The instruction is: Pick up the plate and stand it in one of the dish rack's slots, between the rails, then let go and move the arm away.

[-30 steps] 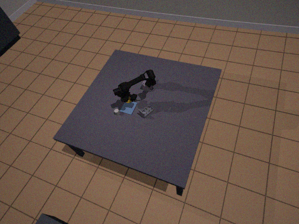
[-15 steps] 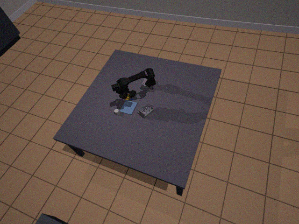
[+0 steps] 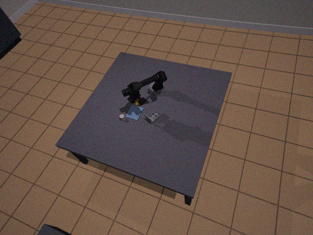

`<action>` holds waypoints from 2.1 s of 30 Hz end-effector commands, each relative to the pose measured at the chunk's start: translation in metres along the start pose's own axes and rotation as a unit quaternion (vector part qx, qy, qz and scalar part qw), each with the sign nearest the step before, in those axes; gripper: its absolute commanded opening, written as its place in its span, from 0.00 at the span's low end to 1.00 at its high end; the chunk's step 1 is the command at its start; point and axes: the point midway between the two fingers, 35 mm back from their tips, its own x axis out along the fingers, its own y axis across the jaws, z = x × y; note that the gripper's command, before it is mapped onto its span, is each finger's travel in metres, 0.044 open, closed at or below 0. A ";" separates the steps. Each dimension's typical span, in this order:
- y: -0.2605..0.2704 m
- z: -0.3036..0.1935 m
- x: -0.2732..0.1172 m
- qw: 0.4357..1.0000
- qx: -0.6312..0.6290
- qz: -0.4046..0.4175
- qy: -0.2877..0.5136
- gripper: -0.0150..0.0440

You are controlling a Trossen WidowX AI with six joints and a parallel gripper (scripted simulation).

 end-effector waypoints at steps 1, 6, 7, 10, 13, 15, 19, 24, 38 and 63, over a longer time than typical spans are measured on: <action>0.015 -0.010 -0.002 0.997 0.074 0.003 -0.001 0.25; 0.032 -0.021 -0.003 0.987 0.160 0.005 -0.002 0.25; 0.035 -0.023 -0.003 0.984 0.177 0.005 -0.002 0.25; 0.045 -0.031 -0.003 0.974 0.228 0.006 -0.002 0.25; 0.054 -0.039 -0.004 0.960 0.278 0.008 -0.001 0.25; 0.060 -0.044 -0.004 0.950 0.311 0.009 -0.001 0.25; 0.072 -0.055 -0.003 0.926 0.377 0.011 0.000 0.25; 0.085 -0.069 -0.002 0.890 0.455 0.013 0.003 0.25; 0.116 -0.111 0.002 0.755 0.655 0.017 0.013 0.25; 0.106 -0.133 0.035 0.744 0.662 -0.073 -0.064 0.25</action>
